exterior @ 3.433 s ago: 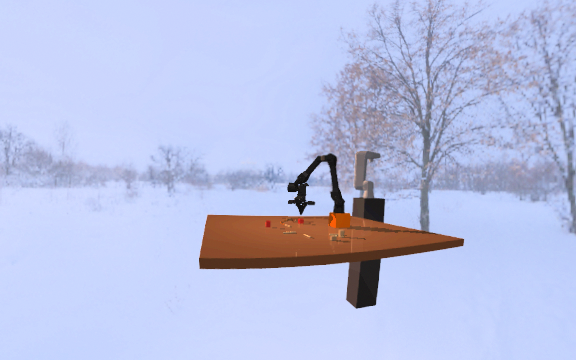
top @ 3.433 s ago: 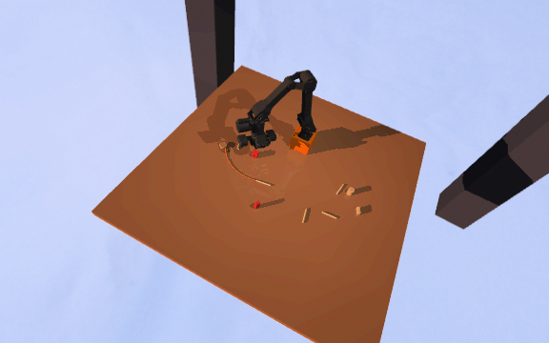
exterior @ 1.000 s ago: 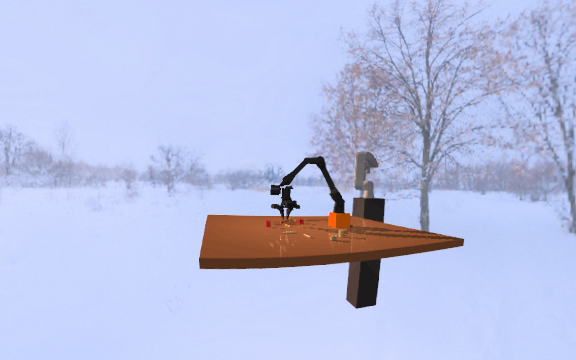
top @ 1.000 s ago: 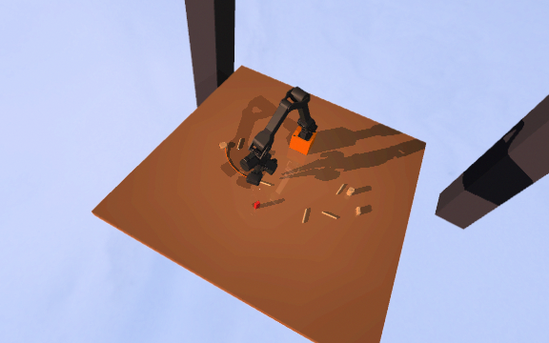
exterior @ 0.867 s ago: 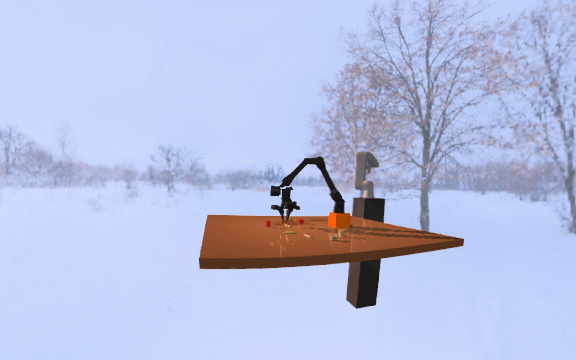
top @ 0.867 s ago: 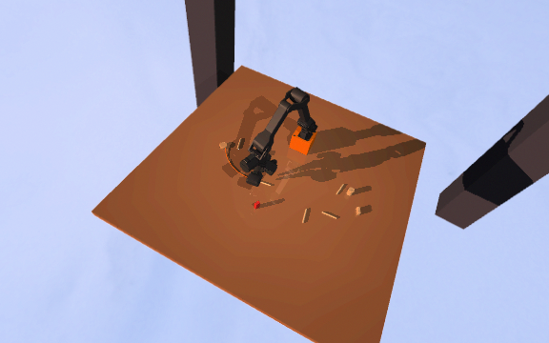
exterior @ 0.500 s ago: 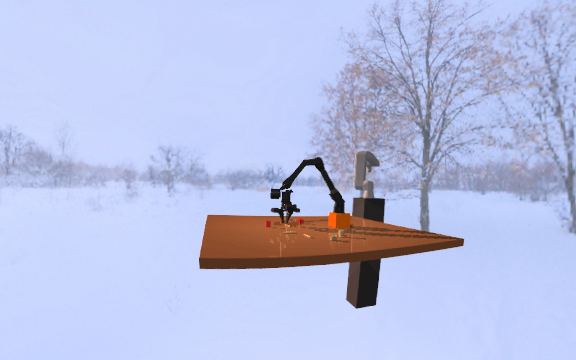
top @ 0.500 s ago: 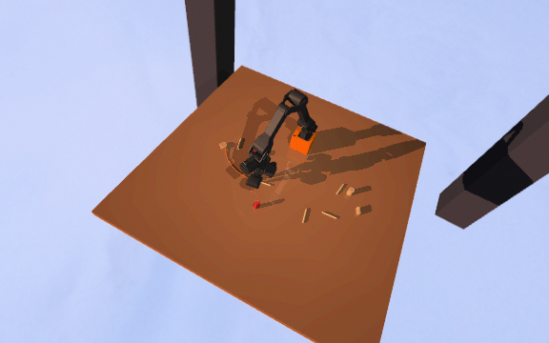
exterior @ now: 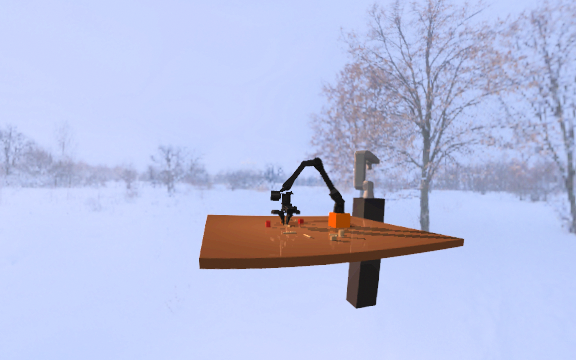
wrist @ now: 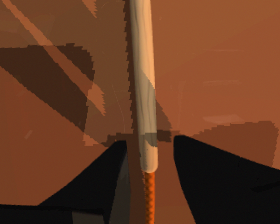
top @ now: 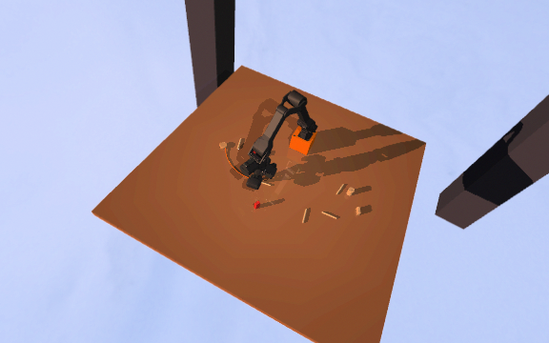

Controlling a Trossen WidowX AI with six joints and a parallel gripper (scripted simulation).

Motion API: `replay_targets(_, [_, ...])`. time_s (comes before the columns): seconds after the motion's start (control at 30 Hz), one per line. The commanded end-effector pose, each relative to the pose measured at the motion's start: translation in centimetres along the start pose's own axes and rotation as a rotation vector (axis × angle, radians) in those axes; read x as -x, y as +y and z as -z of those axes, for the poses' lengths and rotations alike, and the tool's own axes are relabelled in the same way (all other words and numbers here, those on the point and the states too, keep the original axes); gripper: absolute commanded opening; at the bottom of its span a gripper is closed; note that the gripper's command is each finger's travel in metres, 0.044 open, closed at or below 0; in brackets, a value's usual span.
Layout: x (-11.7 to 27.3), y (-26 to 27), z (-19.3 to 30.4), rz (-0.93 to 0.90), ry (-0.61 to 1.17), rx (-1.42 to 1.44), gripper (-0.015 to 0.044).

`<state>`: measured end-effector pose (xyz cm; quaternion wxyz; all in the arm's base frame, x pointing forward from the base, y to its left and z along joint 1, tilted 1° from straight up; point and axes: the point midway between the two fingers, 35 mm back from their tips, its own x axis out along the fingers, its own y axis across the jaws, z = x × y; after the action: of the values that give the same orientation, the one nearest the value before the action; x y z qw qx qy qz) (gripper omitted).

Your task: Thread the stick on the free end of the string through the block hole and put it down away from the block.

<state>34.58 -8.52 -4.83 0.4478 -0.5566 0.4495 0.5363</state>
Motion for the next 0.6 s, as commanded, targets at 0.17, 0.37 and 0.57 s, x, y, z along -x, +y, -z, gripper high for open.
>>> replay_targets(0.17, [0.02,-0.02,0.01,0.000,0.000,0.000,0.0000])
replay_targets(0.37, [0.21,-0.03,0.01,0.000,0.000,0.000,0.0000])
replay_targets(0.57, [0.98,-0.09,0.04,0.000,0.000,0.000,0.0000])
